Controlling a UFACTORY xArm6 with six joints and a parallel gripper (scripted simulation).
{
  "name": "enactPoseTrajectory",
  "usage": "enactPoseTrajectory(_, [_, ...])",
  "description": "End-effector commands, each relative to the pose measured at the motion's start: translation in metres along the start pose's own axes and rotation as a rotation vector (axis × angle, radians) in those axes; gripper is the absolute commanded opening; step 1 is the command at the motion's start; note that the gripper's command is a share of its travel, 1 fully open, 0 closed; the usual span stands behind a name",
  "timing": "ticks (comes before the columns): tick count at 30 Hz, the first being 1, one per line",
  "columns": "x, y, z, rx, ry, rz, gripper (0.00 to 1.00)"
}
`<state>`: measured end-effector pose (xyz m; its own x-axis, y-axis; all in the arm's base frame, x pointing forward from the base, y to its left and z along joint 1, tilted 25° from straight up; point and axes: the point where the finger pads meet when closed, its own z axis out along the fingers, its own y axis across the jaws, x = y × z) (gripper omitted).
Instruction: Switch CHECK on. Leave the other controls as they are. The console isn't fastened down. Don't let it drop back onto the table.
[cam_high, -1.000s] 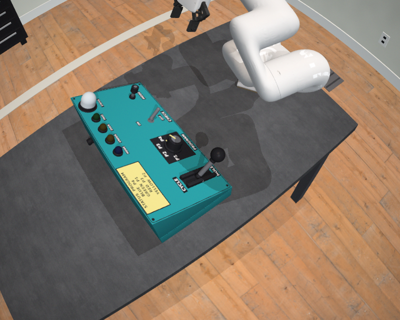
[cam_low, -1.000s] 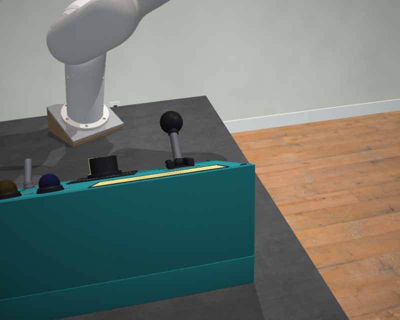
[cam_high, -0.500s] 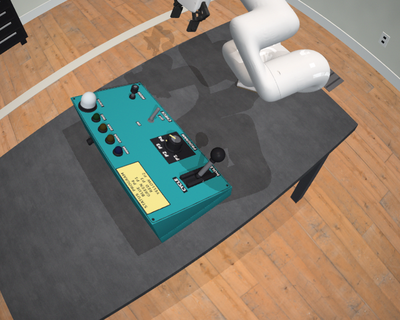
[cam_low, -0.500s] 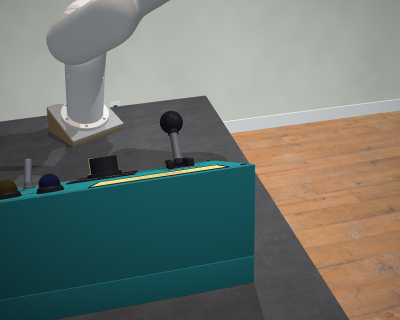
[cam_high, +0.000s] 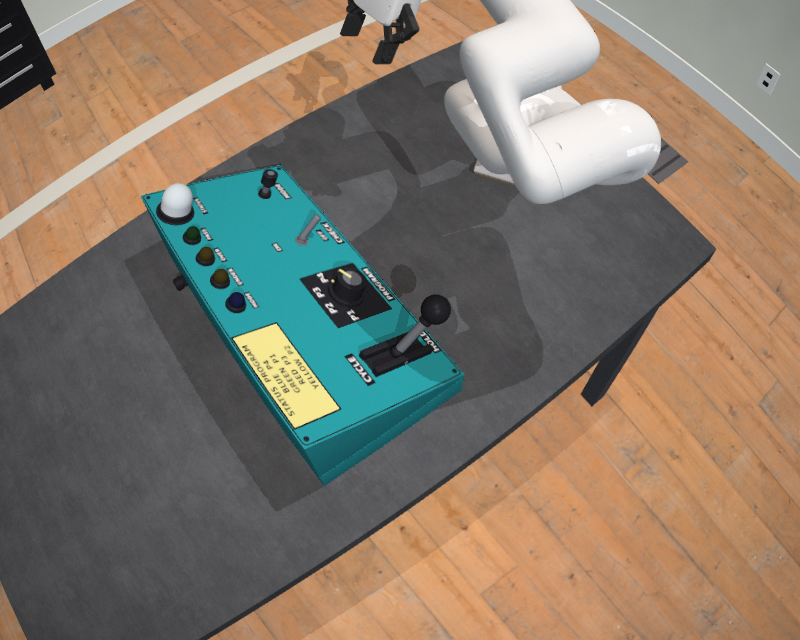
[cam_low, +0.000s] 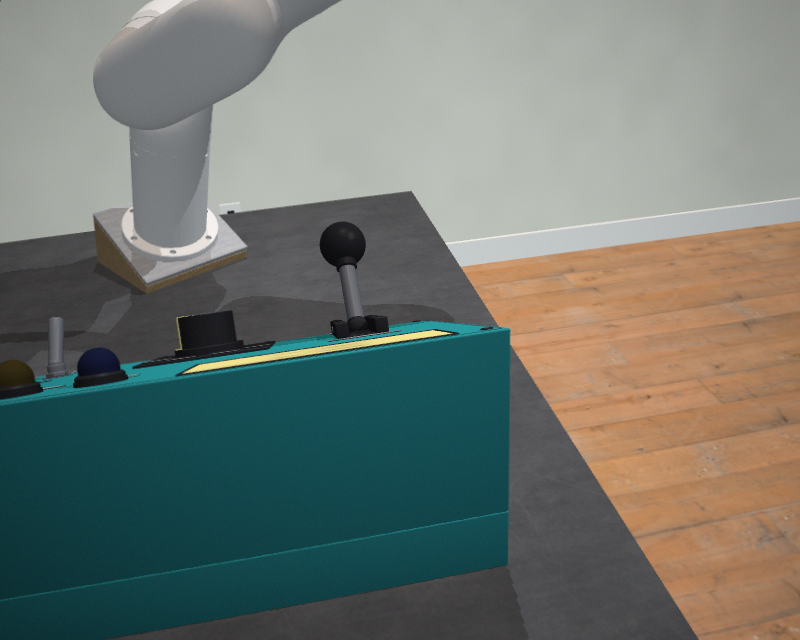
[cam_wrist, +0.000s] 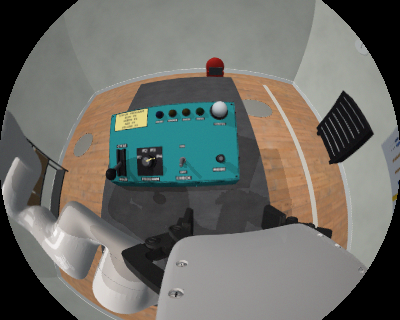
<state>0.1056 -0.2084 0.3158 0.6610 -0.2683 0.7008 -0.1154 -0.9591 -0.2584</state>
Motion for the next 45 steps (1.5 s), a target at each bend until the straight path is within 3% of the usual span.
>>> enactPoseTrajectory(1, [0.004,-0.001,0.006,-0.003,-0.01,-0.004,1.0])
enactPoseTrajectory(11, [0.032,-0.024,0.063,-0.019,-0.057,-0.031,1.0])
enactPoseTrajectory(13, [0.032,-0.024,0.063,-0.019,-0.057,-0.031,1.0])
enactPoseTrajectory(14, [0.038,-0.031,0.075,-0.021,-0.056,-0.037,1.0])
enactPoseTrajectory(16, [0.038,-0.031,0.075,-0.021,-0.056,-0.037,1.0])
enactPoseTrajectory(17, [0.044,-0.04,0.086,-0.022,-0.052,-0.043,1.0])
enactPoseTrajectory(23, [0.054,-0.059,0.106,-0.017,-0.034,-0.052,1.0])
enactPoseTrajectory(34, [0.066,-0.092,0.13,0.008,0.011,-0.056,1.0])
enactPoseTrajectory(45, [0.067,-0.095,0.131,0.011,0.016,-0.056,1.0])
